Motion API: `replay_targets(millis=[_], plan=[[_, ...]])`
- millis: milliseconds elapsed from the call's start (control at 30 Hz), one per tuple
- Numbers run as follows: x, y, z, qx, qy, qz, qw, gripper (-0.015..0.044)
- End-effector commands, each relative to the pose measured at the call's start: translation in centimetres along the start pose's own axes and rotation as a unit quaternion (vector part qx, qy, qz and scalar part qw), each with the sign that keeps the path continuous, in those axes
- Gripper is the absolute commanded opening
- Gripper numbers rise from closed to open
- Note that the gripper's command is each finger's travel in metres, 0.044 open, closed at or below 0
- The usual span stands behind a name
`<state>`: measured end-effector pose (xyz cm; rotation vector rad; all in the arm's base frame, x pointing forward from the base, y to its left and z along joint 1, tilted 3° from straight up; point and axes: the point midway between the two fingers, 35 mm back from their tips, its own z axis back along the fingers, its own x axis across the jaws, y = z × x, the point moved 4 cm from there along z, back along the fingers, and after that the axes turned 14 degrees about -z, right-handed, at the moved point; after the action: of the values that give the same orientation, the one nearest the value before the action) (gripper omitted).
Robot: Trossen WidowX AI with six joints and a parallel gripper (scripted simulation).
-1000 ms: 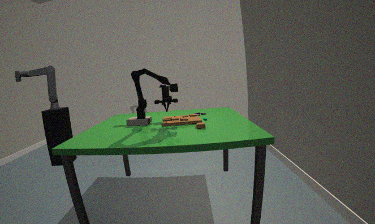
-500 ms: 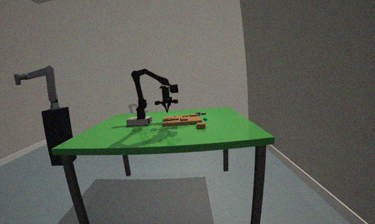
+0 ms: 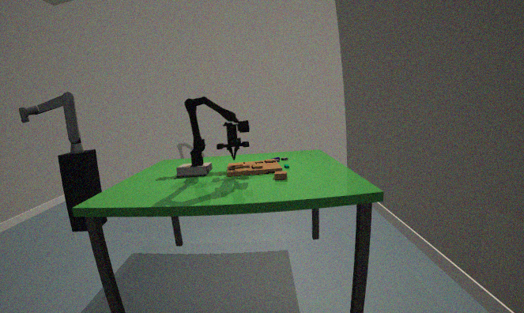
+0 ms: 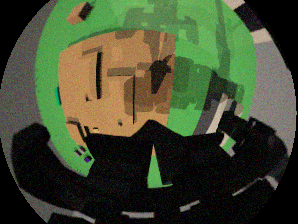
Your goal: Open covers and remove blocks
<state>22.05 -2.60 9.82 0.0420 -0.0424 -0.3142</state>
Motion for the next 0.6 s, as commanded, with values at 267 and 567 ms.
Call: replay_targets(millis=[267, 567], plan=[[0.0, 0.0, -1.3, 0.0, 0.002, -0.003, 1.0, 0.0], [-0.1, 0.0, -2.2, 0.0, 0.002, -0.003, 1.0, 0.0]])
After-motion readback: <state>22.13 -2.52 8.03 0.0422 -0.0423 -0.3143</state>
